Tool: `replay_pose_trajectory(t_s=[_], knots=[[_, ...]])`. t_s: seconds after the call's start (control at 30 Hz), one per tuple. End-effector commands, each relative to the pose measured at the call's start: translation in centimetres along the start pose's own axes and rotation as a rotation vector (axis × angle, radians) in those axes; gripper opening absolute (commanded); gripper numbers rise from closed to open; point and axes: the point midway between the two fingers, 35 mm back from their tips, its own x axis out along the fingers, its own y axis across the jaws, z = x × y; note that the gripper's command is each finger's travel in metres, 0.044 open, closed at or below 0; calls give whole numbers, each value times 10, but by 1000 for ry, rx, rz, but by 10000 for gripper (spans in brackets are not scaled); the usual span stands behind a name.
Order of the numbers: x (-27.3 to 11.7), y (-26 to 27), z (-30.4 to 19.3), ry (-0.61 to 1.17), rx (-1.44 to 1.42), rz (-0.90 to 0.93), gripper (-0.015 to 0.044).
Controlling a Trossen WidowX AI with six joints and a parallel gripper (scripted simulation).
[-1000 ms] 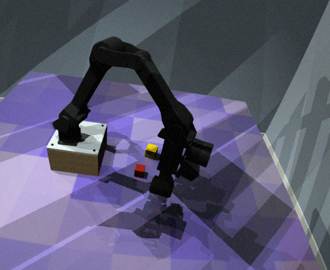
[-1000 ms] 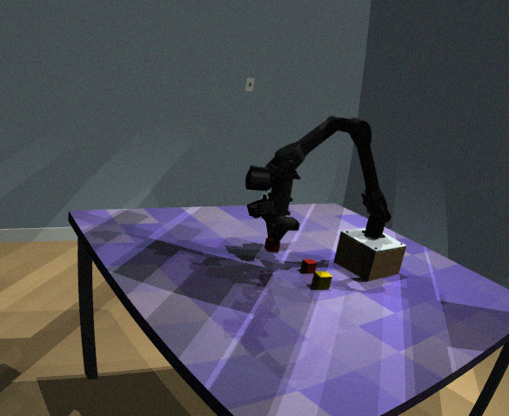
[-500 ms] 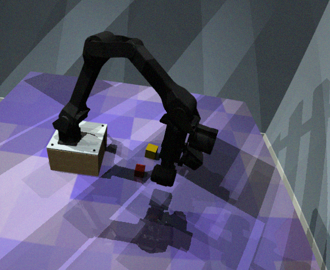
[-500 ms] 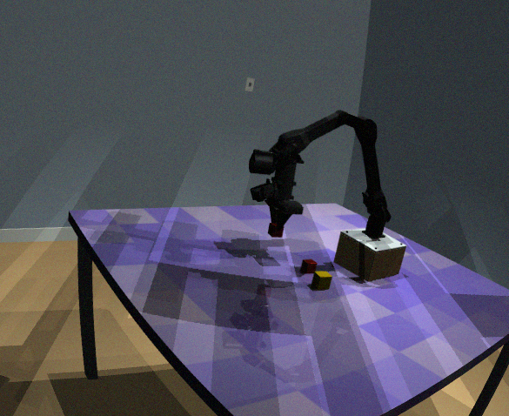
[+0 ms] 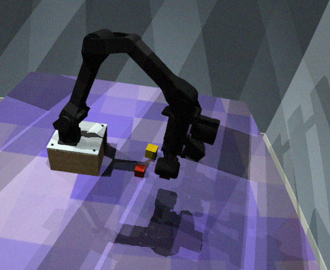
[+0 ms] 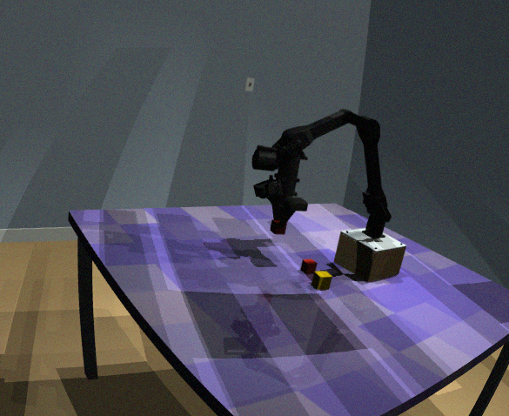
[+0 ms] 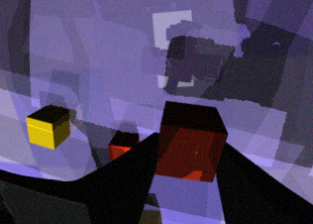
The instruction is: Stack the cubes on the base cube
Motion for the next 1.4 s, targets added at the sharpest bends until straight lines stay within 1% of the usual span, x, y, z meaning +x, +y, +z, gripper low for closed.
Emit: replay_pose_trajectory(t_s=[0.0,0.67,1.37], knots=[[2,16,-1,-1,-55,2,105],[12,80,-10,-1,-267,7,105],[21,143,-32,-2,-490,14,105]])
